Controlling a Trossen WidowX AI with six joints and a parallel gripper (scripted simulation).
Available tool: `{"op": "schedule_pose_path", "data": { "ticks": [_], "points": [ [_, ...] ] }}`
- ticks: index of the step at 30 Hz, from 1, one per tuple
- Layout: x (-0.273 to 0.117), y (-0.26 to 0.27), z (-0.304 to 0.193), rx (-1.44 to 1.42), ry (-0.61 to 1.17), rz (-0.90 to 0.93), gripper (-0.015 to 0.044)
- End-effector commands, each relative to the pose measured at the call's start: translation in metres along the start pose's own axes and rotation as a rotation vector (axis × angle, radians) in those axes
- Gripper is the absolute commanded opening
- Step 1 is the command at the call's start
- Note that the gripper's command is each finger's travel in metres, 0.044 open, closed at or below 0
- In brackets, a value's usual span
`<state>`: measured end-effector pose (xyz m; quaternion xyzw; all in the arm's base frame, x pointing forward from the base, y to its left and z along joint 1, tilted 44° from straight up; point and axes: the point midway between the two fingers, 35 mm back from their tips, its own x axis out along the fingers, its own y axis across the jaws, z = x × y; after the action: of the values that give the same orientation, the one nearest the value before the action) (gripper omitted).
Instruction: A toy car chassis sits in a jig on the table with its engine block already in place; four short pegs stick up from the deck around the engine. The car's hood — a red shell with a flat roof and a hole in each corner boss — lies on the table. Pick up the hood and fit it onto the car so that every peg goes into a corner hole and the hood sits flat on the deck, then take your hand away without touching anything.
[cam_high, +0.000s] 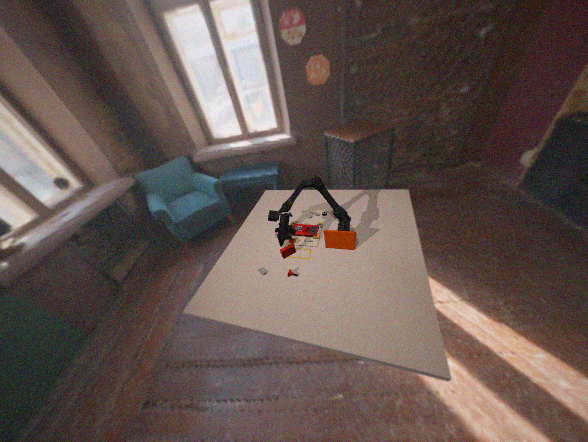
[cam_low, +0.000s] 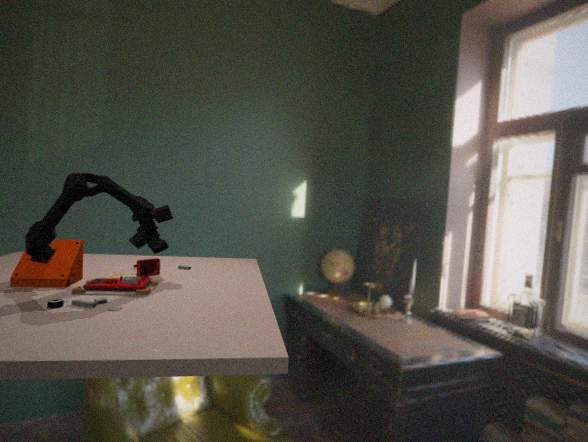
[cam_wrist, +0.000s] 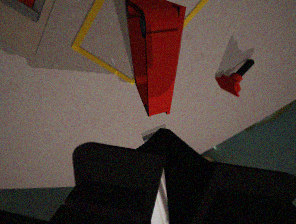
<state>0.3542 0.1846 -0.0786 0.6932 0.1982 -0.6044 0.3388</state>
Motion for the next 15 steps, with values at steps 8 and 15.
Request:
{"op": "schedule_pose_path", "data": {
  "ticks": [8,15],
  "points": [
    [0.008,-0.066,0.033,-0.276,-0.379,0.419,0.0],
    [0.008,-0.066,0.033,-0.276,-0.379,0.419,0.0]
  ]
}}
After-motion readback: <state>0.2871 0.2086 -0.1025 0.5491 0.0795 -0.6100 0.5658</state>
